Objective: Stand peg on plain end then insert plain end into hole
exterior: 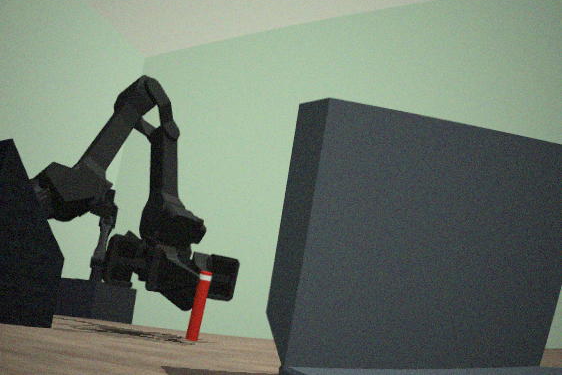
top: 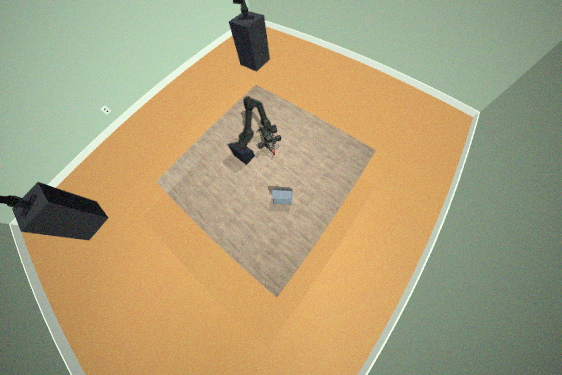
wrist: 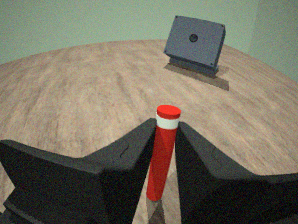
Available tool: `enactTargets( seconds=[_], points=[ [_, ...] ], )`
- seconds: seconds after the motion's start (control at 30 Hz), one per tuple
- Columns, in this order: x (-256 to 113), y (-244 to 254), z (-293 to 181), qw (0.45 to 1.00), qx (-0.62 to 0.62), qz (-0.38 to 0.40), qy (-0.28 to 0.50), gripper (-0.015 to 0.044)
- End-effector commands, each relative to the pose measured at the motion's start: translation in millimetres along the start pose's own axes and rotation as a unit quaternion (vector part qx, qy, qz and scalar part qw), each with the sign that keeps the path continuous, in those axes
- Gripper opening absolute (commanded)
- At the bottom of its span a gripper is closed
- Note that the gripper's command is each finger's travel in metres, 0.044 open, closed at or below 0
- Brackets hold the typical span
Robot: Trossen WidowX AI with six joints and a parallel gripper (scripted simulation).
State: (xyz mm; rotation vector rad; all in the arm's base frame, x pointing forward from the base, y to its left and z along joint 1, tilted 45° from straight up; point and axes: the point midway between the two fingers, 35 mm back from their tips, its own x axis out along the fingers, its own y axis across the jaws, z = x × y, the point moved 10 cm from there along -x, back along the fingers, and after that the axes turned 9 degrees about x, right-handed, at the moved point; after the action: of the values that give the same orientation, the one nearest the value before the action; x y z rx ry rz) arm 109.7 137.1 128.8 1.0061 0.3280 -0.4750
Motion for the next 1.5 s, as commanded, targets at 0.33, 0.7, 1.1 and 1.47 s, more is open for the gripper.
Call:
enactTargets(
  seconds=[0.33,0.7,1.1,1.47],
  points=[
    [-1.1,-0.8,-4.2,1.0,-0.004,0.0,-0.004,0.0049],
    [-1.9,-0.7,-5.3,1.0,-0.005,0.001,-0.002,0.0049],
    [-4.9,-0.8,-7.2,1.0,-0.005,0.001,-0.003,0.0049],
    [-7.0,-1.0,-9.0,1.0,-0.002,0.002,-0.006,0.0049]
  ],
)
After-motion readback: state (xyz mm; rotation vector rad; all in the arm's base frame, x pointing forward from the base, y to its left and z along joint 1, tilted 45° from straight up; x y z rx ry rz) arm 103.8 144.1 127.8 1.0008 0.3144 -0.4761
